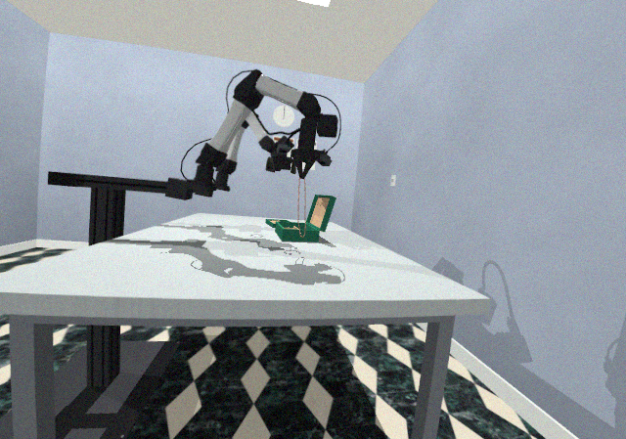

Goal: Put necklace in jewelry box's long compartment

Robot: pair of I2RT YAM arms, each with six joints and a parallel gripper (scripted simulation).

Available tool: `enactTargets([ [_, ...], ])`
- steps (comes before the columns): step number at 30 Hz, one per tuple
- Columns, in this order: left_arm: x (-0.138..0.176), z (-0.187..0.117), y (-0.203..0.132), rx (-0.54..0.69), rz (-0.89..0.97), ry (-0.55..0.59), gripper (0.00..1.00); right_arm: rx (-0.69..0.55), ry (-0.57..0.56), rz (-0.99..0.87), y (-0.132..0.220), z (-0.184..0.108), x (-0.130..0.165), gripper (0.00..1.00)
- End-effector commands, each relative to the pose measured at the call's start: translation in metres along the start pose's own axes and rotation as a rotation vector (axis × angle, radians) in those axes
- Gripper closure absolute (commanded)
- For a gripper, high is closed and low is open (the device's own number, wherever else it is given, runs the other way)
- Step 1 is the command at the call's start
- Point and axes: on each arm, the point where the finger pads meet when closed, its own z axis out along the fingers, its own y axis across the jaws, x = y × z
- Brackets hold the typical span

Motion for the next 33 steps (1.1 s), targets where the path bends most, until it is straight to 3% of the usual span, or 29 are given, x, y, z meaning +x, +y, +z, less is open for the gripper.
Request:
enactTargets([
  [1,-0.022,-0.012,-0.002,-0.160,-0.088,0.062,0.00,0.053,-0.059,0.000,-0.010,-0.027,-0.007,1.00],
  [10,-0.088,-0.053,-0.058,-0.318,-0.170,-0.044,0.00,0.051,-0.057,0.000,-0.010,-0.027,-0.006,1.00],
  [17,-0.115,-0.084,-0.090,-0.350,-0.220,-0.146,0.00,0.051,-0.057,0.000,-0.010,-0.027,-0.006,1.00],
  [24,-0.122,-0.091,-0.103,-0.324,-0.207,-0.173,0.00,0.050,-0.056,0.000,-0.010,-0.027,-0.006,1.00],
  [33,-0.109,-0.104,-0.092,-0.395,-0.292,-0.060,0.00,0.078,-0.066,-0.019,-0.009,-0.024,-0.012,1.00],
])
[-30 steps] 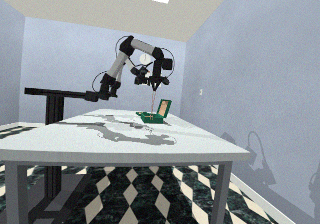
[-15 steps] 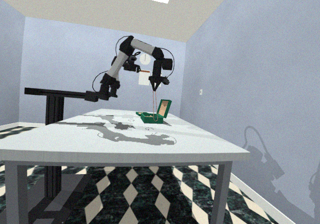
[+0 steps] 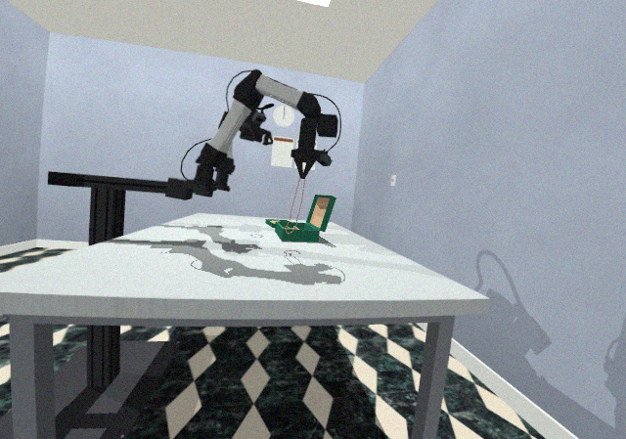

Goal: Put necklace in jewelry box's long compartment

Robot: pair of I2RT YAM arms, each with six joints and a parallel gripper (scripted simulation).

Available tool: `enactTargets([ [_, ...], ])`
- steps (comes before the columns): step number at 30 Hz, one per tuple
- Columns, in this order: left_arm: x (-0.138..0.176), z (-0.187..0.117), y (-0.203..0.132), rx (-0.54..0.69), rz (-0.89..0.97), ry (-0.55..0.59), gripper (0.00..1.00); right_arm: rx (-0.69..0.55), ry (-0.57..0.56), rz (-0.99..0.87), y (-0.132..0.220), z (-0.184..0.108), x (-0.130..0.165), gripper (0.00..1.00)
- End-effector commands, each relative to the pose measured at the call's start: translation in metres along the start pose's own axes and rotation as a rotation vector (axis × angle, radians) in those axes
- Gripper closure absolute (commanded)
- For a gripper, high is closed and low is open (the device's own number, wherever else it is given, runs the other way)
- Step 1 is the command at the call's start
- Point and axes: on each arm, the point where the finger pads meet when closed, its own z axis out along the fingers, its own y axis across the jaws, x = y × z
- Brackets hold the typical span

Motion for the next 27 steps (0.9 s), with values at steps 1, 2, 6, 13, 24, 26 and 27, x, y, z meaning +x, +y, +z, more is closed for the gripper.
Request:
enactTargets([
  [1,-0.008,-0.020,0.016,-0.079,-0.061,0.061,0.00,0.076,-0.062,-0.021,-0.007,-0.024,-0.012,1.00],
  [2,-0.008,-0.020,0.016,-0.079,-0.061,0.061,0.00,0.076,-0.062,-0.021,-0.007,-0.024,-0.012,1.00],
  [6,-0.006,-0.038,0.030,-0.148,-0.098,0.128,0.00,0.079,-0.062,-0.030,-0.004,-0.022,-0.012,1.00],
  [13,-0.017,-0.111,0.074,-0.344,-0.195,0.218,0.00,0.107,-0.080,-0.064,0.005,-0.021,-0.019,1.00],
  [24,-0.033,-0.215,0.122,-0.533,-0.293,0.208,0.00,0.174,-0.128,-0.141,0.027,-0.023,-0.037,1.00],
  [26,-0.035,-0.229,0.128,-0.552,-0.307,0.195,0.00,0.195,-0.142,-0.167,0.034,-0.023,-0.042,1.00],
  [27,-0.036,-0.235,0.130,-0.558,-0.314,0.189,0.00,0.207,-0.150,-0.181,0.039,-0.023,-0.045,1.00],
])
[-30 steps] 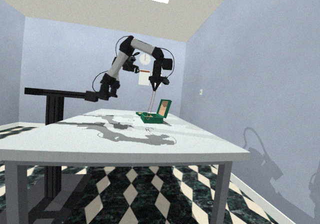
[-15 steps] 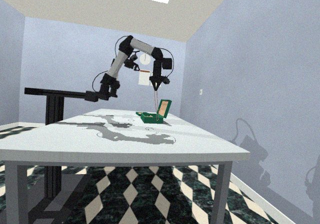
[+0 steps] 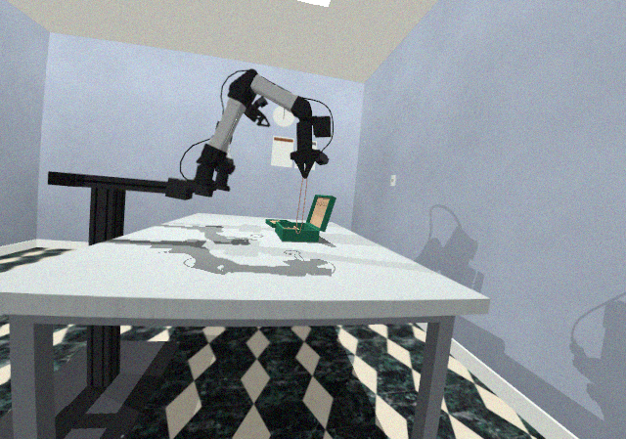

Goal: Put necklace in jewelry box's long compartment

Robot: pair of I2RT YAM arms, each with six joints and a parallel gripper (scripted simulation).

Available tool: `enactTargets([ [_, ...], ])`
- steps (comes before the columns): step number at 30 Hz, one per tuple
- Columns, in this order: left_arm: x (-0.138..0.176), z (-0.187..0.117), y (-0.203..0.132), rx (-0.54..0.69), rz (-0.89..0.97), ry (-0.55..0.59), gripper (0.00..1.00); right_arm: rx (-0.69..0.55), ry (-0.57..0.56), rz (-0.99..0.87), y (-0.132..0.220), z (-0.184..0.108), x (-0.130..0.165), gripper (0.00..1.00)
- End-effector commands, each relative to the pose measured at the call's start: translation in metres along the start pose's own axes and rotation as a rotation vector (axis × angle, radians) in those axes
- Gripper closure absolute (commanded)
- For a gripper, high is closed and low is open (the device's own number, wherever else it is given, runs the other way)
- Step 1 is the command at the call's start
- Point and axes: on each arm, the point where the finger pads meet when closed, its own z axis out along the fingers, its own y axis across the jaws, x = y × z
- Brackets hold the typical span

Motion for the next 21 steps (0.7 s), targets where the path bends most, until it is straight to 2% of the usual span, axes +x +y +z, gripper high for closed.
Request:
enactTargets([
  [1,0.013,-0.019,0.031,-0.113,-0.015,0.074,0.00,0.102,-0.074,-0.052,0.003,-0.018,-0.020,1.00],
  [10,0.008,-0.023,0.031,-0.095,-0.031,0.055,0.00,0.183,-0.129,-0.159,0.030,-0.020,-0.047,1.00],
  [21,0.007,-0.024,0.032,-0.093,-0.033,0.053,0.00,0.335,-0.239,-0.374,0.089,-0.028,-0.098,1.00],
])
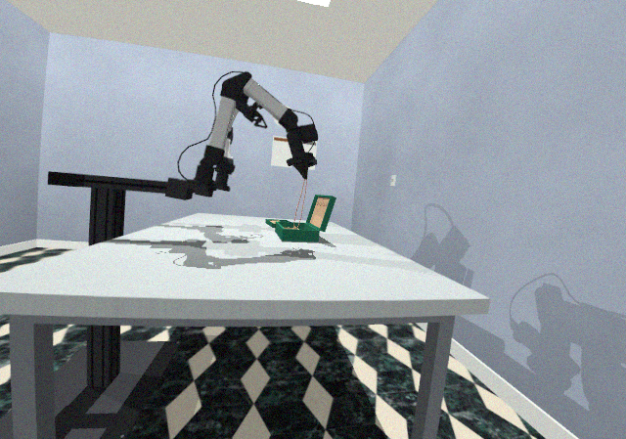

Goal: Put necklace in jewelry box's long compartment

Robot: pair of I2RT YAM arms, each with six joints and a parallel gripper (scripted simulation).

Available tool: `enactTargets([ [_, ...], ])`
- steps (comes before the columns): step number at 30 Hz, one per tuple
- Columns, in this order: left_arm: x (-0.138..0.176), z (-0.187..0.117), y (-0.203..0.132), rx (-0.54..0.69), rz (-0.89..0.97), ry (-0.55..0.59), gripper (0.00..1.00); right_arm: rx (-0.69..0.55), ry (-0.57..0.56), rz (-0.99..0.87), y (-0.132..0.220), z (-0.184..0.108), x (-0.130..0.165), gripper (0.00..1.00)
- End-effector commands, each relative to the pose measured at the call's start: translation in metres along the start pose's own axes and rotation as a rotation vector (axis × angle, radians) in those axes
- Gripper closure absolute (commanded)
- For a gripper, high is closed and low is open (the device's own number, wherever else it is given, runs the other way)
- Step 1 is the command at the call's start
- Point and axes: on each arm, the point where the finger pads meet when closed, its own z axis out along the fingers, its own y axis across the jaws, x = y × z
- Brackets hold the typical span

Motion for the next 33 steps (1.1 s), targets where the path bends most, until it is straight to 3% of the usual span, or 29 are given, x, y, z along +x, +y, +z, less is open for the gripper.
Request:
enactTargets([
  [1,-0.005,-0.002,0.002,-0.012,-0.007,-0.004,0.00,0.143,-0.070,-0.058,-0.009,-0.014,-0.027,1.00],
  [21,-0.002,0.000,0.002,-0.020,-0.001,0.004,0.00,0.315,-0.201,-0.397,0.057,-0.013,-0.124,1.00],
  [33,-0.002,0.000,0.002,-0.020,-0.001,0.005,0.00,0.403,-0.276,-0.518,0.077,-0.022,-0.169,1.00],
])
